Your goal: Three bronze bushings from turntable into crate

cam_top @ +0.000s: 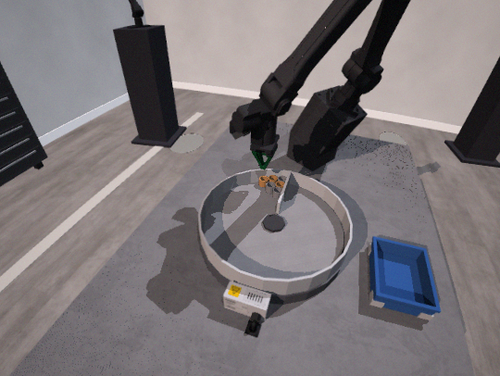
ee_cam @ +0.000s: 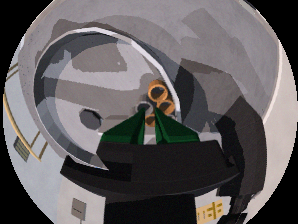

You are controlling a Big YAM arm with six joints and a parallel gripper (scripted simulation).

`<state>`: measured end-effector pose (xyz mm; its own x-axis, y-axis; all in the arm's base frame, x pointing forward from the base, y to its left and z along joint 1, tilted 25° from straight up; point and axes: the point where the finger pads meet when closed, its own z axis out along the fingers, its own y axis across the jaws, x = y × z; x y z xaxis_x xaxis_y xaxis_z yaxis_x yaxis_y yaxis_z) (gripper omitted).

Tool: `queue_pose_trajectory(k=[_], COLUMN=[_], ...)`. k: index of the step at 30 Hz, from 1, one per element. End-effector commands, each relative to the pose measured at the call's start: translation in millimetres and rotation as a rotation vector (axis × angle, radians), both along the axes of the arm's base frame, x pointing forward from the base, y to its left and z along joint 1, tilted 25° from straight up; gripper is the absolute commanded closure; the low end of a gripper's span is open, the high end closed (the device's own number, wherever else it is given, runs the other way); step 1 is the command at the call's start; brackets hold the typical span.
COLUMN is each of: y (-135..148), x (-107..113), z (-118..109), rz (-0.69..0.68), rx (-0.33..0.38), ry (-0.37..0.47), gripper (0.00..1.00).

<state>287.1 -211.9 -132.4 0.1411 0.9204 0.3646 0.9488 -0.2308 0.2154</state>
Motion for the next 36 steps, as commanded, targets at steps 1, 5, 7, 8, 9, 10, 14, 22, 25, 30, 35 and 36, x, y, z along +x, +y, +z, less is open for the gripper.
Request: queue_pose_trajectory(k=[1,5,7,8,9,10,14,22,25,30,35,36], y=[-14.4,-14.4,-14.4,-14.4,-14.3,-13.8,-8.3,-6.7,-6.7,-6.7,-6.7,-6.7], x=[5.7,5.7,5.7,5.7,5.6,5.1,-0.9,-2.6,-2.6,-2.6,-2.6,-2.6], z=[3.2,3.2,3.2,3.2,3.2,3.2,3.4,3.4,3.4,3.4,3.4,3.4], rz=[-0.021,-0.021,-0.021,-0.021,-0.021,-0.021,-0.022,-0.022,-0.022,-0.022,-0.022,-0.022], rx=[-0.016,-0.016,-0.016,-0.016,-0.016,-0.015,-0.014,-0.014,-0.014,-0.014,-0.014,-0.014], ry=[-0.008,-0.008,-0.008,-0.008,-0.008,-0.008,-0.007,-0.006,-0.006,-0.006,-0.006,-0.006], gripper=[0.88,0.88,0.88,0.88,0.88,0.88,0.88,0.88,0.88,0.88,0.88,0.88])
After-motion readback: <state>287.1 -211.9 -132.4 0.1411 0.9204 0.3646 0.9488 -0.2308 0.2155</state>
